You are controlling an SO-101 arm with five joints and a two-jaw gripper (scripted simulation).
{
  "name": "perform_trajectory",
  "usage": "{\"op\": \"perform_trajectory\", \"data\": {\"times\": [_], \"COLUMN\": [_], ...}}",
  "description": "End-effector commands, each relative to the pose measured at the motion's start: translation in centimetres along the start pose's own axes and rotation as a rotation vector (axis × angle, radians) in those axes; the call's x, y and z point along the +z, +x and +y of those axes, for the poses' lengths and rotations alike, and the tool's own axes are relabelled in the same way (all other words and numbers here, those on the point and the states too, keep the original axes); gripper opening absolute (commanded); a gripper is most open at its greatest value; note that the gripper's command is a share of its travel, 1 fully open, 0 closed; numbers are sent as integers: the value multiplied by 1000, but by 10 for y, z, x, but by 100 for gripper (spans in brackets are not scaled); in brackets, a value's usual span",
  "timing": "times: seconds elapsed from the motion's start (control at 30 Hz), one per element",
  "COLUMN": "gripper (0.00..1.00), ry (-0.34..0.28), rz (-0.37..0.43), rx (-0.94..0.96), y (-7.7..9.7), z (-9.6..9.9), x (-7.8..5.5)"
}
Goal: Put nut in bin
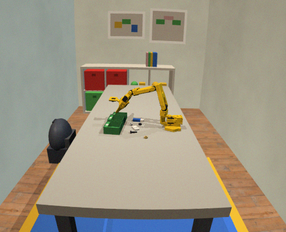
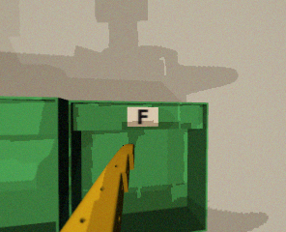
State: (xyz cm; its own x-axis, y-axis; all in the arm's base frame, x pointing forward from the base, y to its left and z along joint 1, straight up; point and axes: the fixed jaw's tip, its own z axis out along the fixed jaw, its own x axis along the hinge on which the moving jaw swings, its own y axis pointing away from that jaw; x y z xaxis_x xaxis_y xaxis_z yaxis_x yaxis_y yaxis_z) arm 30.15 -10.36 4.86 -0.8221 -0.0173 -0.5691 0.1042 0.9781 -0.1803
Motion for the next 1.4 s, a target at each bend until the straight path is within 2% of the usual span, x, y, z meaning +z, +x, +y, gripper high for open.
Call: {"op": "perform_trajectory", "data": {"times": [0.0,0.5,0.8,0.87,1.1,1.37], "gripper": [100,100,100,100,100,100], "ry": [29,17,-67,-67,-128,-146], "rz": [-70,-65,-18,-18,32,50], "rx": [3,10,59,59,97,109], "y": [-16,-17,-29,-29,-35,-36], "z": [-9,-4,30,30,60,69], "x": [-8,-9,-17,-17,-28,-31]}}
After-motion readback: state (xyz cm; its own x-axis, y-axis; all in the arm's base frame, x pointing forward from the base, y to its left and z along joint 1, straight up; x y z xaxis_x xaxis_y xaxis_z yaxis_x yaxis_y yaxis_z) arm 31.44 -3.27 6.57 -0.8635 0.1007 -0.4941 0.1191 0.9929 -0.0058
